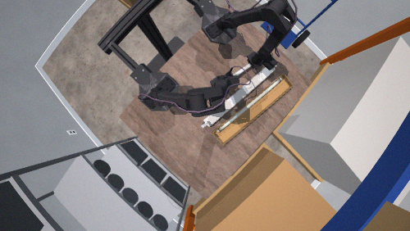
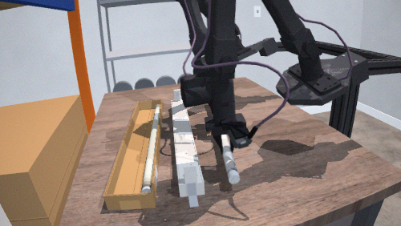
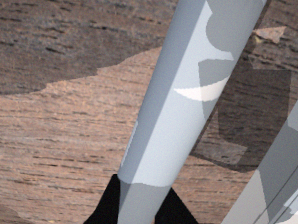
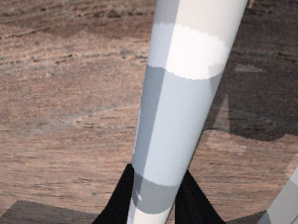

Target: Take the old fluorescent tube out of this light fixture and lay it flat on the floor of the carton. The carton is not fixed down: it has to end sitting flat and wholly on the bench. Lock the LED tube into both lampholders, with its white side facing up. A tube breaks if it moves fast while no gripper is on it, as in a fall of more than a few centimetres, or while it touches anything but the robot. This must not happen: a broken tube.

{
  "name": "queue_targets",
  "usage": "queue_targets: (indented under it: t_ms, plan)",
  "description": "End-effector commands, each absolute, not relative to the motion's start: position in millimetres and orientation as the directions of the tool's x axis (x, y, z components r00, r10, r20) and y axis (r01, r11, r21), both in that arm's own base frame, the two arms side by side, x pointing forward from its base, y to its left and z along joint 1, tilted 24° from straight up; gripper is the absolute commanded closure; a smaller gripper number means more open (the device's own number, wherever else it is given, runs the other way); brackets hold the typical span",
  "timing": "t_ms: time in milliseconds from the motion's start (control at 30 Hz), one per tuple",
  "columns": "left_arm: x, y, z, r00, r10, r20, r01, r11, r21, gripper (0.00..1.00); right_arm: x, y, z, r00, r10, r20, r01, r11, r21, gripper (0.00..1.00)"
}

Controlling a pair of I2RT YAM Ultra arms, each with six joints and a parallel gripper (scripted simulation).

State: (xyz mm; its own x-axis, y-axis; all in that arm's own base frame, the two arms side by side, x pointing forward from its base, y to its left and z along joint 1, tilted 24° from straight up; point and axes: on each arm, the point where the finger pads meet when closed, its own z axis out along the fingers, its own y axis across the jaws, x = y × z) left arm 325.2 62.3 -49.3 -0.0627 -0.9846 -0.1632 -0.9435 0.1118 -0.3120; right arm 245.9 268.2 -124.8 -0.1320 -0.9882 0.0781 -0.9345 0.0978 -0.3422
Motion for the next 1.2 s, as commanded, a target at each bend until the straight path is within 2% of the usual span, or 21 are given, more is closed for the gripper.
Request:
queue_targets:
  t_ms: [0,233,300,800,1167]
  plan:
    - [327,63,-48,-0.071,-0.984,-0.162,-0.941,0.12,-0.316,0.89,242,278,-118,-0.116,-0.992,0.05,-0.927,0.09,-0.363,0.89]
    - [318,64,-52,-0.071,-0.982,-0.173,-0.946,0.121,-0.301,0.89,246,284,-116,-0.11,-0.993,0.042,-0.924,0.086,-0.372,0.89]
    - [326,65,-43,-0.058,-0.985,-0.164,-0.926,0.114,-0.359,0.89,238,271,-124,-0.118,-0.99,0.071,-0.925,0.084,-0.371,0.89]
    - [322,64,-46,-0.067,-0.981,-0.18,-0.919,0.131,-0.371,0.89,243,279,-120,-0.119,-0.991,0.055,-0.906,0.086,-0.414,0.89]
    - [329,66,-41,-0.057,-0.984,-0.17,-0.883,0.129,-0.451,0.89,242,274,-121,-0.122,-0.991,0.06,-0.882,0.08,-0.465,0.89]
